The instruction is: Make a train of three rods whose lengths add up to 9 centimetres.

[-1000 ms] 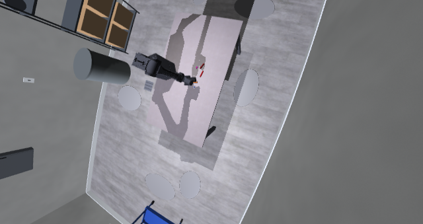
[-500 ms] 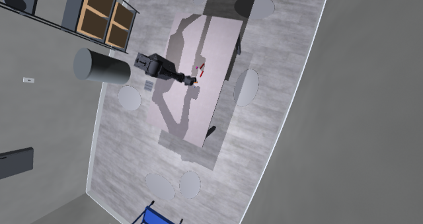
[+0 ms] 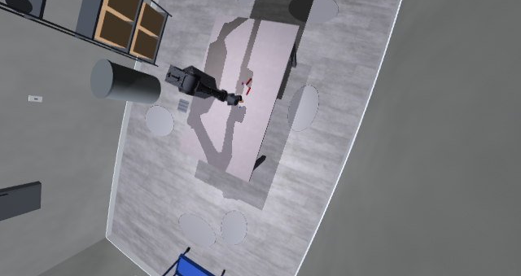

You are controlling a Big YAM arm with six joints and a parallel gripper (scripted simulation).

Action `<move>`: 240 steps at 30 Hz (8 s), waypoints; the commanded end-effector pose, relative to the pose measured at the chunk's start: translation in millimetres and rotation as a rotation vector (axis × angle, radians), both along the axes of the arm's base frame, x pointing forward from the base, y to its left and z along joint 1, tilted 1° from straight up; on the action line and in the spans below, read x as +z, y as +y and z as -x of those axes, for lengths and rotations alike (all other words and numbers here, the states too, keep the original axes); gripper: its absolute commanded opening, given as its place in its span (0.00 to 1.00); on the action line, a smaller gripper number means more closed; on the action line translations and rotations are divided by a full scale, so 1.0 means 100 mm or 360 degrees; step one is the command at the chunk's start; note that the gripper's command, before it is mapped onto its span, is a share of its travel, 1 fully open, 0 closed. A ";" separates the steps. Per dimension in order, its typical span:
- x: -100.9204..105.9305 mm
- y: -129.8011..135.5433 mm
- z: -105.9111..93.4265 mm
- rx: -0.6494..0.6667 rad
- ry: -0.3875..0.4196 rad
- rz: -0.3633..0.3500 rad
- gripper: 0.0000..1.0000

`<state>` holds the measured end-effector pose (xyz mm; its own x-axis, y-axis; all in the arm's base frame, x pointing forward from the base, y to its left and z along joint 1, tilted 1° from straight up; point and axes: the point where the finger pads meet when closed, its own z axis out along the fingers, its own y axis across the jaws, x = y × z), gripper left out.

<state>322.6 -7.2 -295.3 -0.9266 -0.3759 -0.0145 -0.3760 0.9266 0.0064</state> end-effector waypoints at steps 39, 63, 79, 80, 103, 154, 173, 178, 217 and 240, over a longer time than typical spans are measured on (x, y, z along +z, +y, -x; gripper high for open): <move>-0.01 -0.06 -0.02 -0.0003 -0.0023 -0.0004 0.23; -0.01 -0.05 -0.02 -0.0001 -0.0022 -0.0004 0.23; -0.01 -0.05 0.02 -0.0002 -0.0015 -0.0005 0.23; -0.01 -0.05 0.04 -0.0002 -0.0011 -0.0005 0.23; -0.02 -0.06 0.05 -0.0003 -0.0009 -0.0005 0.23; -0.03 -0.06 0.09 -0.0002 -0.0003 -0.0005 0.23; -0.03 -0.06 0.09 -0.0002 -0.0003 -0.0005 0.23; -0.03 -0.06 0.09 -0.0002 -0.0003 -0.0005 0.23; -0.19 -0.05 -0.01 -0.0003 -0.0026 -0.0004 0.23; -0.19 -0.05 -0.01 -0.0003 -0.0026 -0.0004 0.23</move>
<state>317.4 -8.9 -312.0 -0.9259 -0.3775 -0.0148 -0.3776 0.9259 0.0062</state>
